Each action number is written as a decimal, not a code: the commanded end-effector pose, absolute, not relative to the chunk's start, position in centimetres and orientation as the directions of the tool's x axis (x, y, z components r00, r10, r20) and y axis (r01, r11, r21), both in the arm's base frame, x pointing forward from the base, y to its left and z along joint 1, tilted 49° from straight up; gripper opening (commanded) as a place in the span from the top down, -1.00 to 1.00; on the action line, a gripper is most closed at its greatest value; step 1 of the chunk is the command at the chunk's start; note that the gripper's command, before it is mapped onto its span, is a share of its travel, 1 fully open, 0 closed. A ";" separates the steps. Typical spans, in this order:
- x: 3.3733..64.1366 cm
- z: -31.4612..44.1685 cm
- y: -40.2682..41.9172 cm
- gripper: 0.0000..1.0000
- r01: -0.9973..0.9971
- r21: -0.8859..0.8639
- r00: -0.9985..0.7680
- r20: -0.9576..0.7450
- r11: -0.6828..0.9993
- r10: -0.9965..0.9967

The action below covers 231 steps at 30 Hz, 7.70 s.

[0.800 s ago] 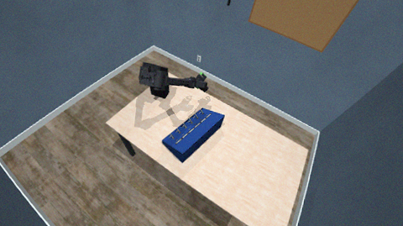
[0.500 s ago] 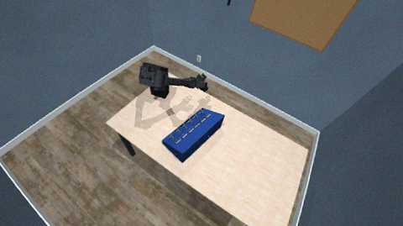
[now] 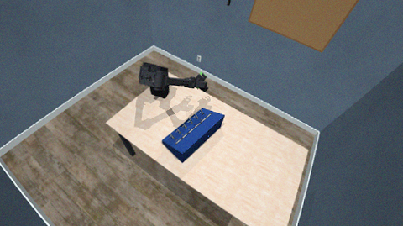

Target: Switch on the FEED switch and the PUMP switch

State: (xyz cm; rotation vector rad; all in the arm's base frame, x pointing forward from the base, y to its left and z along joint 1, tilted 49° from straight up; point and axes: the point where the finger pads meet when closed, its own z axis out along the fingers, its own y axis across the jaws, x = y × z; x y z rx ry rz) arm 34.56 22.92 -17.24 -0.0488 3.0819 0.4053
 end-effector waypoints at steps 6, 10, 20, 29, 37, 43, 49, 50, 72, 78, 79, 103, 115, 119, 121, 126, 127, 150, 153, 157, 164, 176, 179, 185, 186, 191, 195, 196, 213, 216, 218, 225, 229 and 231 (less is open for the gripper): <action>35.2 -16.7 23.8 -1.00 -0.057 0.269 -0.997 -0.058 0.961 -0.043; 35.2 -16.7 23.8 -1.00 -0.057 0.269 -0.997 -0.058 0.961 -0.043; 38.2 -17.8 20.2 -1.00 -0.191 -0.038 -0.926 -0.326 0.981 -0.192; 42.7 -12.9 13.8 -1.00 -0.042 -0.530 -0.729 -0.563 0.847 -0.389; 42.8 -9.0 10.9 -1.00 0.133 -0.689 -0.665 -0.595 0.712 -0.452; 43.4 -8.8 10.8 -1.00 0.144 -0.683 -0.662 -0.605 0.716 -0.443; 43.4 -8.8 10.8 -0.40 0.144 -0.683 -0.662 -0.605 0.716 -0.443; 43.4 -8.8 10.8 -0.40 0.144 -0.683 -0.662 -0.605 0.716 -0.443; 43.4 -8.8 10.8 -0.40 0.145 -0.682 -0.662 -0.605 0.717 -0.442; 43.4 -8.8 10.8 -0.40 0.145 -0.682 -0.662 -0.605 0.717 -0.442; 43.4 -8.8 10.8 -0.40 0.145 -0.682 -0.662 -0.605 0.717 -0.442; 54.9 -0.4 15.4 -1.00 0.176 -0.669 -0.661 -0.624 0.723 -0.416; 57.7 -2.2 13.0 -1.00 0.175 -0.672 -0.662 -0.621 0.720 -0.419; 58.6 -2.8 12.2 -1.00 0.174 -0.673 -0.662 -0.620 0.719 -0.420; 58.9 -2.9 11.9 -1.00 0.174 -0.673 -0.663 -0.620 0.719 -0.420; 58.9 -2.0 13.4 -1.00 0.167 -0.666 -0.642 -0.633 0.727 -0.433; 58.9 -2.0 13.4 -1.00 0.167 -0.666 -0.642 -0.633 0.727 -0.433; 58.7 -2.1 13.2 -1.00 0.165 -0.668 -0.645 -0.630 0.725 -0.433; 58.7 -2.1 13.2 -1.00 0.165 -0.668 -0.645 -0.630 0.725 -0.433; 58.7 -2.1 13.2 -1.00 0.165 -0.668 -0.645 -0.630 0.725 -0.433; 58.7 -2.1 13.2 -1.00 0.165 -0.668 -0.645 -0.630 0.725 -0.433; 58.5 -1.7 12.2 -1.00 0.174 -0.668 -0.650 -0.630 0.724 -0.425; 58.2 -1.8 11.1 -1.00 0.176 -0.673 -0.661 -0.622 0.719 -0.420; 58.0 -1.1 10.3 -1.00 0.176 -0.673 -0.661 -0.622 0.719 -0.420; 57.9 -0.9 10.0 -1.00 0.176 -0.673 -0.661 -0.622 0.718 -0.421; 57.6 0.3 8.8 -1.00 0.176 -0.674 -0.661 -0.621 0.718 -0.421; 57.4 1.3 7.7 -1.00 0.176 -0.674 -0.661 -0.621 0.717 -0.422; 57.4 1.3 7.7 -1.00 0.176 -0.674 -0.661 -0.621 0.717 -0.422; 56.9 2.1 7.0 -1.00 0.160 -0.681 -0.661 -0.611 0.715 -0.434; 56.9 2.1 6.9 -1.00 0.160 -0.681 -0.662 -0.611 0.715 -0.434; 56.9 2.1 7.0 -1.00 0.160 -0.680 -0.661 -0.612 0.715 -0.434; 56.9 2.1 7.0 -1.00 0.160 -0.680 -0.661 -0.612 0.715 -0.433; 56.9 2.1 7.0 -1.00 0.160 -0.680 -0.661 -0.612 0.715 -0.433; 56.9 2.1 7.0 -1.00 0.160 -0.680 -0.661 -0.612 0.715 -0.433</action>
